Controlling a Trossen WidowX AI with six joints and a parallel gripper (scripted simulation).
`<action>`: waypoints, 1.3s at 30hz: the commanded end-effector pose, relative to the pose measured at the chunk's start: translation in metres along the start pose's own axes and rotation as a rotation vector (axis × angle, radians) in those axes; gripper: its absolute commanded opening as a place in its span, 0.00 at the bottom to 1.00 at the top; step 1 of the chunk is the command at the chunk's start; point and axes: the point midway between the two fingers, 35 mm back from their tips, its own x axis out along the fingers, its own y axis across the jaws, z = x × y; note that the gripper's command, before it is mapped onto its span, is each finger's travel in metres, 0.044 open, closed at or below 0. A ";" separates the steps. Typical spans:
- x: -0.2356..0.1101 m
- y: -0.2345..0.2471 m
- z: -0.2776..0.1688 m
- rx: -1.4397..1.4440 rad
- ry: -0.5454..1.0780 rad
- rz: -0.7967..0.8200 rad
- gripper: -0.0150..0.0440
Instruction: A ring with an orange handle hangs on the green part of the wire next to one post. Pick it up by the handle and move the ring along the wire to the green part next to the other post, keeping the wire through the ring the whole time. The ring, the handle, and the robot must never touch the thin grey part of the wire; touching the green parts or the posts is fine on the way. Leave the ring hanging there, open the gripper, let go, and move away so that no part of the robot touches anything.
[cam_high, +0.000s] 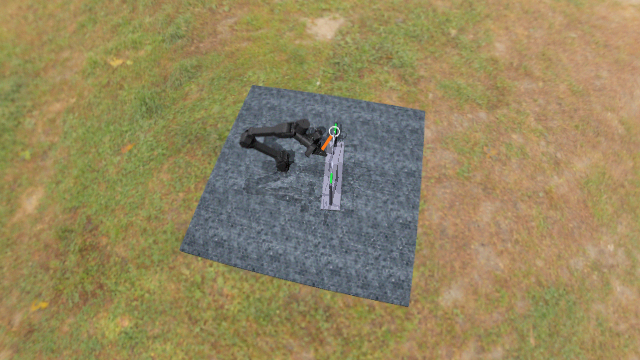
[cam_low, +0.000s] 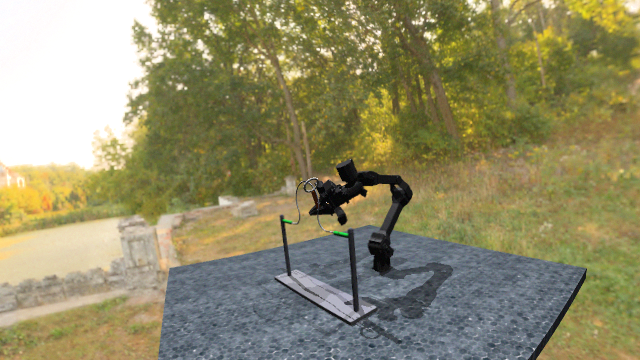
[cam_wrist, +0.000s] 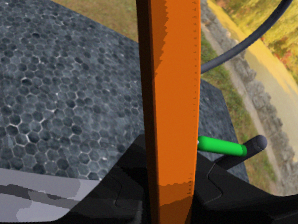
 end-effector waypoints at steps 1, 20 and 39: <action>0.000 -0.003 0.000 -0.045 -0.006 -0.031 0.00; 0.000 -0.016 0.002 -0.284 -0.038 -0.185 0.00; -0.002 -0.028 0.007 -0.523 -0.069 -0.339 0.00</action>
